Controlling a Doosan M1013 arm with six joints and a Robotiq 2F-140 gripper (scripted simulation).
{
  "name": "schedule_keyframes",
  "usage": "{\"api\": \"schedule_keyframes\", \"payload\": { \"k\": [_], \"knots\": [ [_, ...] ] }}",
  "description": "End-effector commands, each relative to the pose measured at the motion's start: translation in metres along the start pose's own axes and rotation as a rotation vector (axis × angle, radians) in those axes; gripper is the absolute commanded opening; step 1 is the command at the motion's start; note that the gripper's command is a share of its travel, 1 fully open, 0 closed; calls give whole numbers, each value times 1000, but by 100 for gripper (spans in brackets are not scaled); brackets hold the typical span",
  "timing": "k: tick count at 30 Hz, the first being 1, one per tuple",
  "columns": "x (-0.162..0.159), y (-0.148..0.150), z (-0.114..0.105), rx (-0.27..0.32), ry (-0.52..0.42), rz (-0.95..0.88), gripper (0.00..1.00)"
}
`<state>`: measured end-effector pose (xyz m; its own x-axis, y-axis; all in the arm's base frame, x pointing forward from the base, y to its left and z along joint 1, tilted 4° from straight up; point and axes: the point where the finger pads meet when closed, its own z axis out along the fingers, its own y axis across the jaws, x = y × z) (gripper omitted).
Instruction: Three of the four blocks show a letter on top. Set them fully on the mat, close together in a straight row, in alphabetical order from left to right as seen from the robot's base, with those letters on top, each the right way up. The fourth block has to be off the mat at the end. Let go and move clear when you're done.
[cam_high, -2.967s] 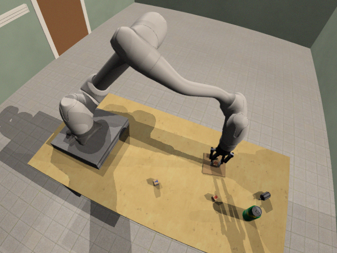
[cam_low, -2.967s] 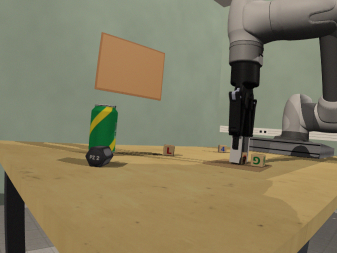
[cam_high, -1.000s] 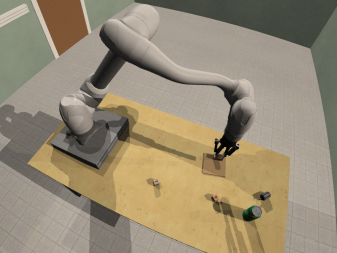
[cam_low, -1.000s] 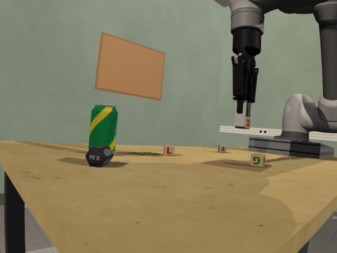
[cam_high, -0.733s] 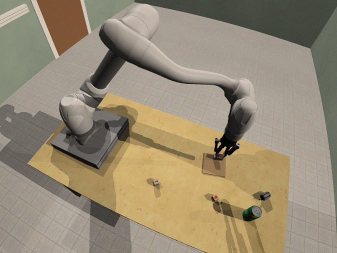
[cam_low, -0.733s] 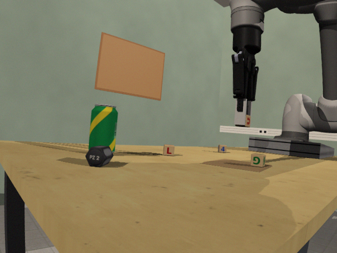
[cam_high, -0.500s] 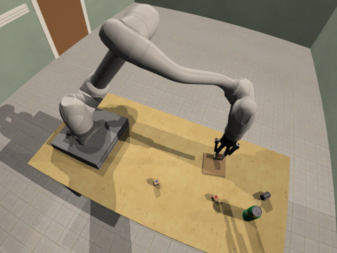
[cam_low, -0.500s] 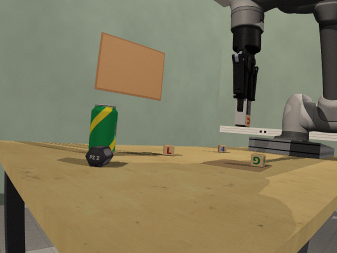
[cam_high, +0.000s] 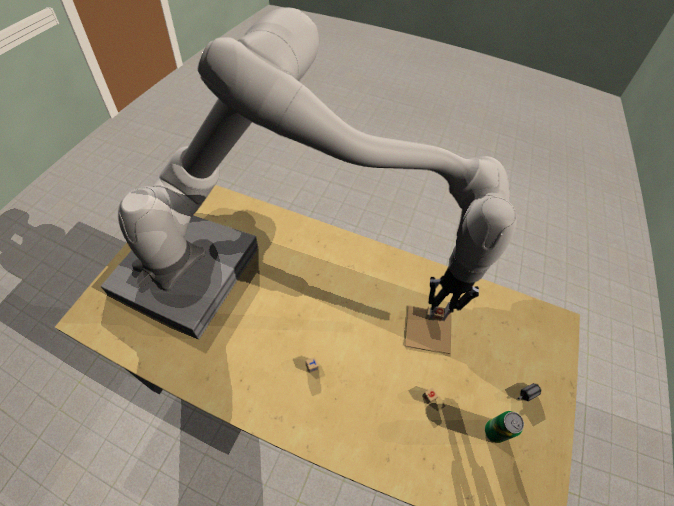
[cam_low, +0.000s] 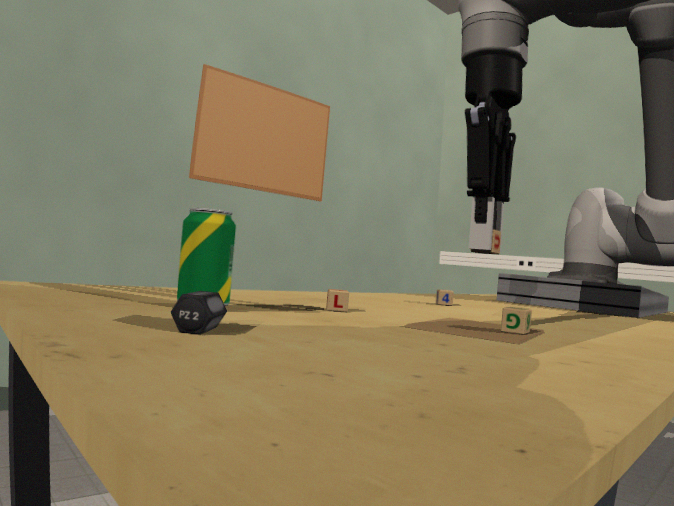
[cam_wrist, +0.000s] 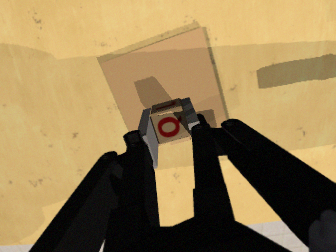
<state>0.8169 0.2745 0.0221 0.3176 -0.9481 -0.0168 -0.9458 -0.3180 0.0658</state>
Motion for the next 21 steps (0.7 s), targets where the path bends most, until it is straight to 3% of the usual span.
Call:
{"api": "schedule_keyframes", "payload": {
  "k": [1,7,21],
  "knots": [
    [-2,-2,-6,4,0,-9,24],
    [-2,-2,1,6,0,-9,24],
    [-3,0,60,1,-1,-9,24]
  ]
}}
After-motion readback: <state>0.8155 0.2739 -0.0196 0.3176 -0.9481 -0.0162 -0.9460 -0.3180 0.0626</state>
